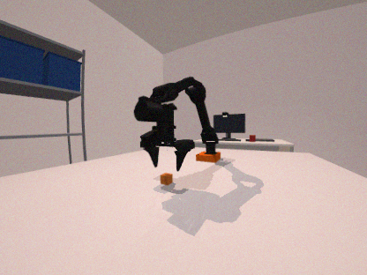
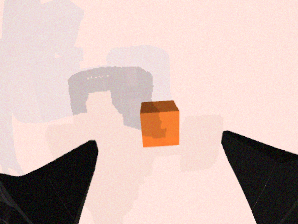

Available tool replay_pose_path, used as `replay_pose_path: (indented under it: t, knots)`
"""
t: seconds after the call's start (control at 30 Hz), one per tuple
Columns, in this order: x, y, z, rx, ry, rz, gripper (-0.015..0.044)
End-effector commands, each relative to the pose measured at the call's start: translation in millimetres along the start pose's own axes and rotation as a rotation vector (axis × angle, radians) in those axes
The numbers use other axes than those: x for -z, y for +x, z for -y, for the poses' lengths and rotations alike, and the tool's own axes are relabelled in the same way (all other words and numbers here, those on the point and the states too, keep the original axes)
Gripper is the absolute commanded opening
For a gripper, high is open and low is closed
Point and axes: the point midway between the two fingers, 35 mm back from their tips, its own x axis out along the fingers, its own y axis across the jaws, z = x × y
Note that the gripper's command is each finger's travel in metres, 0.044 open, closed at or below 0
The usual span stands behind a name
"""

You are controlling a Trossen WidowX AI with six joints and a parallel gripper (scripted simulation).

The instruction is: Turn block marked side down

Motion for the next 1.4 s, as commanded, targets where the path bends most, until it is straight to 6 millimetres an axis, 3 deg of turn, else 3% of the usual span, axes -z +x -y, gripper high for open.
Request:
replay_pose_path:
  t: [0.0,0.67,1.07,1.37]
  knots:
    - [0.8,6.9,0.1,0.003,0.002,-0.004,0.044]
    - [1.2,37.2,0.2,0.004,0.002,-0.004,0.044]
    - [1.2,37.2,0.2,0.004,0.002,-0.004,0.0125]
    - [1.2,37.2,0.2,0.004,0.002,-0.004,0.0065]
